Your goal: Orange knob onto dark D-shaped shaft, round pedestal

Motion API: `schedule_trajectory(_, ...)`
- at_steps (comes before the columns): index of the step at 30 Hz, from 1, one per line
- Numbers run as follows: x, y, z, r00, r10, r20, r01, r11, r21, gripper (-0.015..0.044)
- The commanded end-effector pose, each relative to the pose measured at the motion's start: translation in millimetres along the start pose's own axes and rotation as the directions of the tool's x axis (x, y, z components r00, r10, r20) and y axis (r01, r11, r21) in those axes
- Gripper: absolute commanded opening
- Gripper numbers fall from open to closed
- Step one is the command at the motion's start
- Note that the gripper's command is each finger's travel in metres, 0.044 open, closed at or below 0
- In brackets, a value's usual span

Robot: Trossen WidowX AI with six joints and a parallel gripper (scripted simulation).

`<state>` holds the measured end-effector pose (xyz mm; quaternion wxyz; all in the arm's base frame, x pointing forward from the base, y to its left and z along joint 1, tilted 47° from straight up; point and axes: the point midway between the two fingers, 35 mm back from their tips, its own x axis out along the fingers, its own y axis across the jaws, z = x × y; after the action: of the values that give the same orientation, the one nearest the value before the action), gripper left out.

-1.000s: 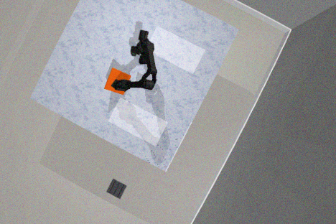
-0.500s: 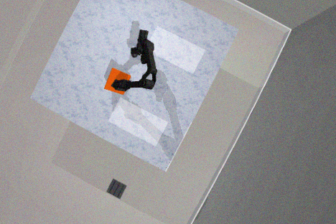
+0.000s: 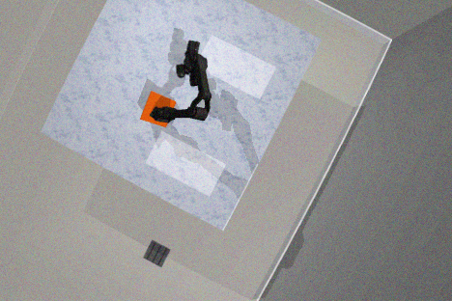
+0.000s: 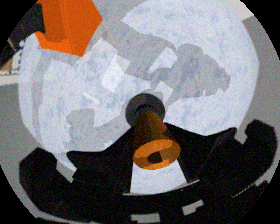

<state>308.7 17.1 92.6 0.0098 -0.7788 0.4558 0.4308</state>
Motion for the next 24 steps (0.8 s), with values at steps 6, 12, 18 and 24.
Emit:
schedule_trajectory(6, -0.8, -0.1, -0.4, 1.000, -0.001, -0.004, 0.001, 1.000, -0.003, 0.0000)
schedule_trajectory(12, -4.2, -0.8, -0.4, 1.000, -0.001, -0.003, 0.001, 1.000, -0.012, 0.0000)
schedule_trajectory(18, -3.8, -2.4, 0.2, 1.000, -0.001, -0.003, 0.000, 0.980, -0.200, 0.0000)
schedule_trajectory(24, -2.5, -1.8, 0.6, 1.000, -0.001, -0.003, 0.000, 0.978, -0.211, 0.0000)
